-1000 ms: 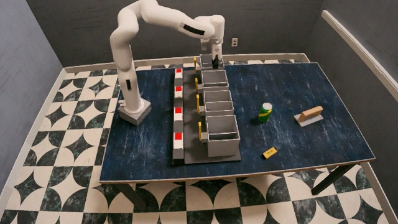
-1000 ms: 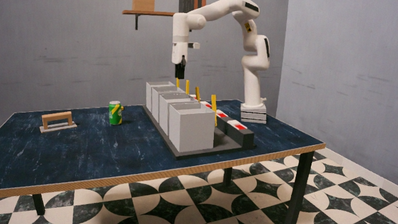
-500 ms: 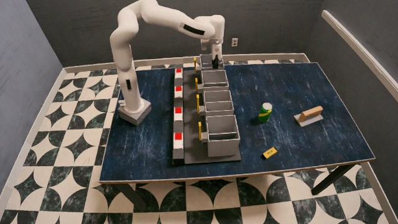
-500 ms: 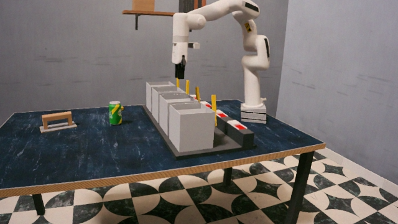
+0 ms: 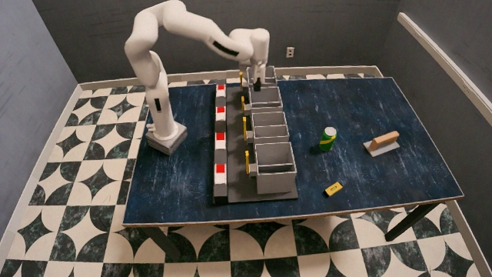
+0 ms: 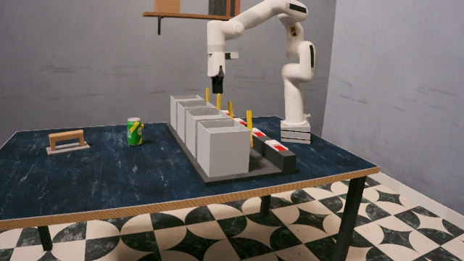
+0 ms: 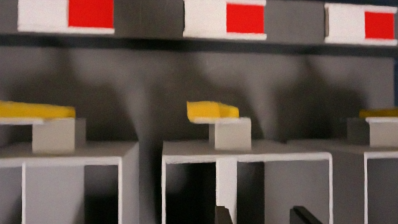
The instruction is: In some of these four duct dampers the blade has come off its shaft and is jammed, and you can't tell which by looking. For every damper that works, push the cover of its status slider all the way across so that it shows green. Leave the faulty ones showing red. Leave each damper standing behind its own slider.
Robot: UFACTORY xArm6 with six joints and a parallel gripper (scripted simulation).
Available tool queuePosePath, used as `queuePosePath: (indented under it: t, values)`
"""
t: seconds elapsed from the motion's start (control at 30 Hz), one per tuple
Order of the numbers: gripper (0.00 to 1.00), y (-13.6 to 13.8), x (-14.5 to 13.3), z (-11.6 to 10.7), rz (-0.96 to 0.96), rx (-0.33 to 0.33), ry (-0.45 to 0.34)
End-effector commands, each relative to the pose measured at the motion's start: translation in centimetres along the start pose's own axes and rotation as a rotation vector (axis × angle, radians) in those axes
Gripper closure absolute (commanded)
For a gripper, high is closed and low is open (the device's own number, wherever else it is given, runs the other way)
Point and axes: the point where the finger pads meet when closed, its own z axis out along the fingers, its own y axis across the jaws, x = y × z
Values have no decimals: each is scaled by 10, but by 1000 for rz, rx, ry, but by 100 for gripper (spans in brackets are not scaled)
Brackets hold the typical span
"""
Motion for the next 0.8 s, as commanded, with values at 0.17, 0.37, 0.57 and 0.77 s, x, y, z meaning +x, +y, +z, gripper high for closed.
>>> queuePosePath:
  t: [0.17, 0.37, 0.57, 0.77]
  values:
    - [61, -36, 58, 10, -13, -212, -18]
    - [61, -40, 65, 12, -13, -237, -21]
    - [61, -40, 65, 12, -13, -237, -21]
    - [61, -40, 65, 12, -13, -237, -21]
